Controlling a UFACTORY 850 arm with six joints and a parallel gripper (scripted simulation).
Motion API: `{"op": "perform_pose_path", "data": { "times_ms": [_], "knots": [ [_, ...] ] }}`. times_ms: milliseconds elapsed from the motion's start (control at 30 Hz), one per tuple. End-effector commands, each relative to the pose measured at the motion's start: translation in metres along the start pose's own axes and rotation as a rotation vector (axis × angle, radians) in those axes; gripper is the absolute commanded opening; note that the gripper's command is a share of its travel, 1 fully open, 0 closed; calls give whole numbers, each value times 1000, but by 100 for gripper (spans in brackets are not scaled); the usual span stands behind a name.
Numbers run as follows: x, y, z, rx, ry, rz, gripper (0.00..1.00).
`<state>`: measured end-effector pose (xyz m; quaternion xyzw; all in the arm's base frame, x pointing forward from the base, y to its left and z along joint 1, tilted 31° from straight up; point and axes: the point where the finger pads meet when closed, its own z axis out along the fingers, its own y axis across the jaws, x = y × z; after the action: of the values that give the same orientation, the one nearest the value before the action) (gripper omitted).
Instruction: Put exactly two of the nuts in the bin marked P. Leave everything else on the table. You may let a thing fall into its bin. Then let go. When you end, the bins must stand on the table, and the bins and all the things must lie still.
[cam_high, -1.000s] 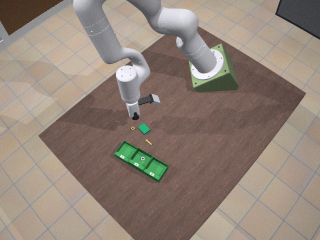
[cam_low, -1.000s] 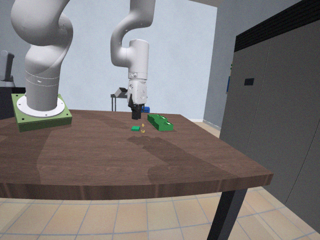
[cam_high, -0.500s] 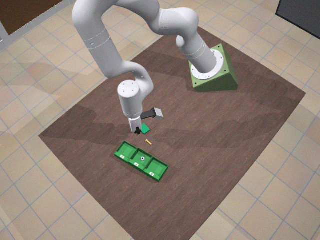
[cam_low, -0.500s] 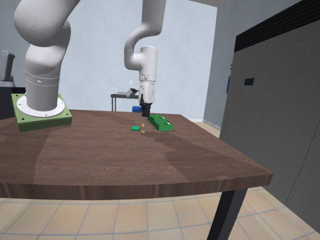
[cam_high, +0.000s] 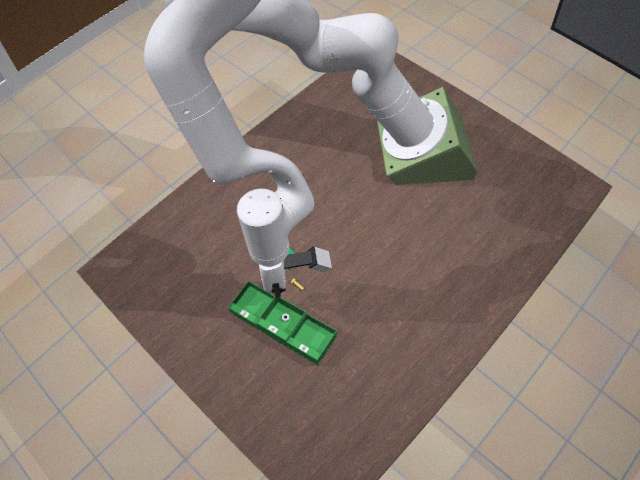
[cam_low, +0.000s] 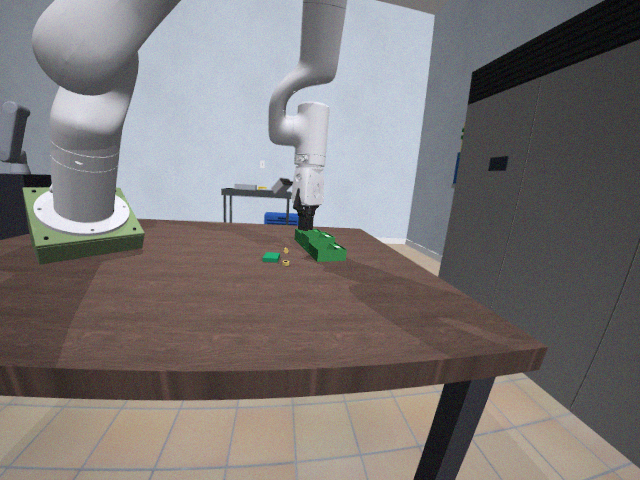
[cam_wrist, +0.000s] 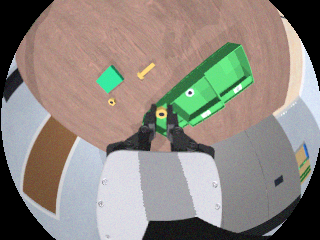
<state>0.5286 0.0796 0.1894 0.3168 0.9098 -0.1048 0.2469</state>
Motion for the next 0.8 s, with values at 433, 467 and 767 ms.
{"op": "perform_pose_path", "data": {
  "times_ms": [433,467,767],
  "knots": [
    [0,64,1,1,3,532,0],
    [0,64,1,1,3,563,0],
    [0,64,1,1,-6,705,0]
  ]
}}
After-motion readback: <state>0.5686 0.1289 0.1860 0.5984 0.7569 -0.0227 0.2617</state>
